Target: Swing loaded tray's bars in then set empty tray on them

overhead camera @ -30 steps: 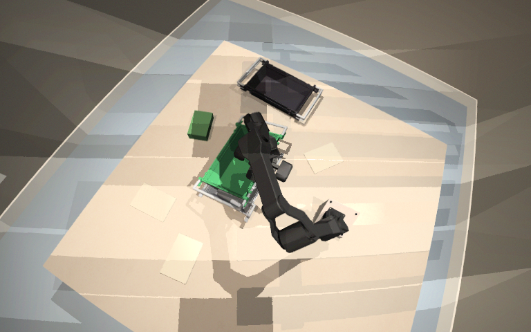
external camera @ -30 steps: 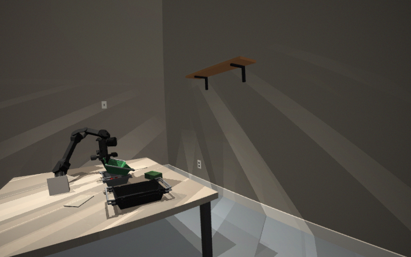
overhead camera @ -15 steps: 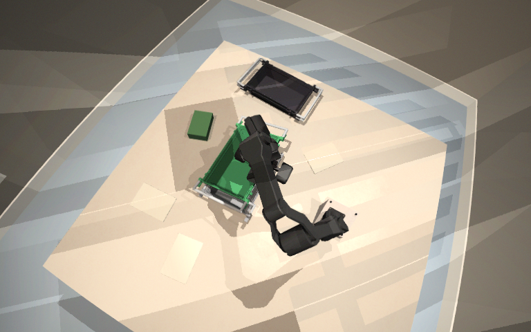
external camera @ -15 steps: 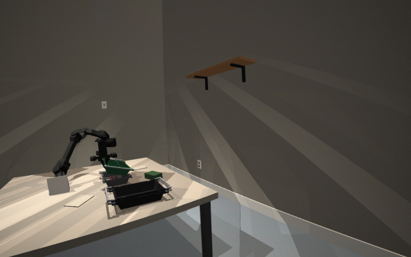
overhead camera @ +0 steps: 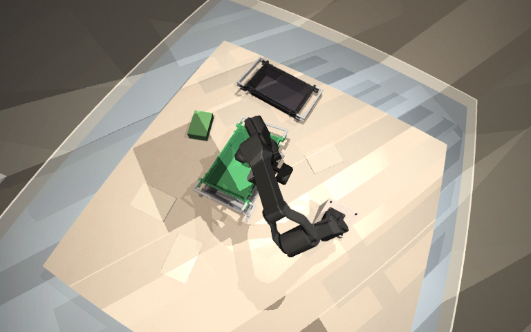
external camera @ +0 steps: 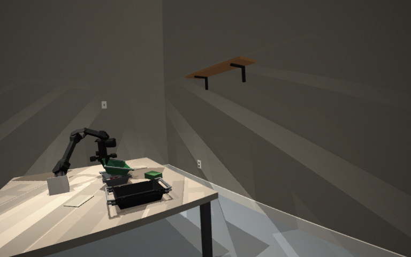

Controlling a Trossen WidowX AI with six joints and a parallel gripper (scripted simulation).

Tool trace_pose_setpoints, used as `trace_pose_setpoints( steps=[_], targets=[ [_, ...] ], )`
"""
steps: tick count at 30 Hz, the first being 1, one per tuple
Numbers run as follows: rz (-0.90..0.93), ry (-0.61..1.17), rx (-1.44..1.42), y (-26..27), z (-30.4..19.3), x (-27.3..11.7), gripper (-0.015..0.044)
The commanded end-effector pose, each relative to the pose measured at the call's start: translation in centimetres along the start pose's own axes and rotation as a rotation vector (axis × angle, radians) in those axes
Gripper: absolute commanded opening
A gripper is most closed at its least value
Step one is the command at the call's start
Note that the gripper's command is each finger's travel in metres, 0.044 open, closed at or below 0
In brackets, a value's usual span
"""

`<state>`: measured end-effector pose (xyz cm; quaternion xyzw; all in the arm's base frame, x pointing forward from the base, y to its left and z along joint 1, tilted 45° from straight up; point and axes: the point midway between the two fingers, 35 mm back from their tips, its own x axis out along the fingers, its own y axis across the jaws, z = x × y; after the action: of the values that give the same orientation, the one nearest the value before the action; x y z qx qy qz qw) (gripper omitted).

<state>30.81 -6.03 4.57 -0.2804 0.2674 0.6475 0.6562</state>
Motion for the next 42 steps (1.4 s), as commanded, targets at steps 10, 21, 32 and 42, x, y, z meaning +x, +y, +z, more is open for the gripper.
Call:
trace_pose_setpoints(
  steps=[10,21,32,42],
  targets=[
    [0.021,-0.005,-0.003,0.6,0.5,1.1,0.0],
    [0.021,-0.005,-0.003,0.6,0.5,1.1,0.0],
    [0.021,-0.005,-0.002,1.0,0.9,1.9,0.0],
    [0.021,-0.005,-0.002,1.0,0.9,1.9,0.0]
  ],
)
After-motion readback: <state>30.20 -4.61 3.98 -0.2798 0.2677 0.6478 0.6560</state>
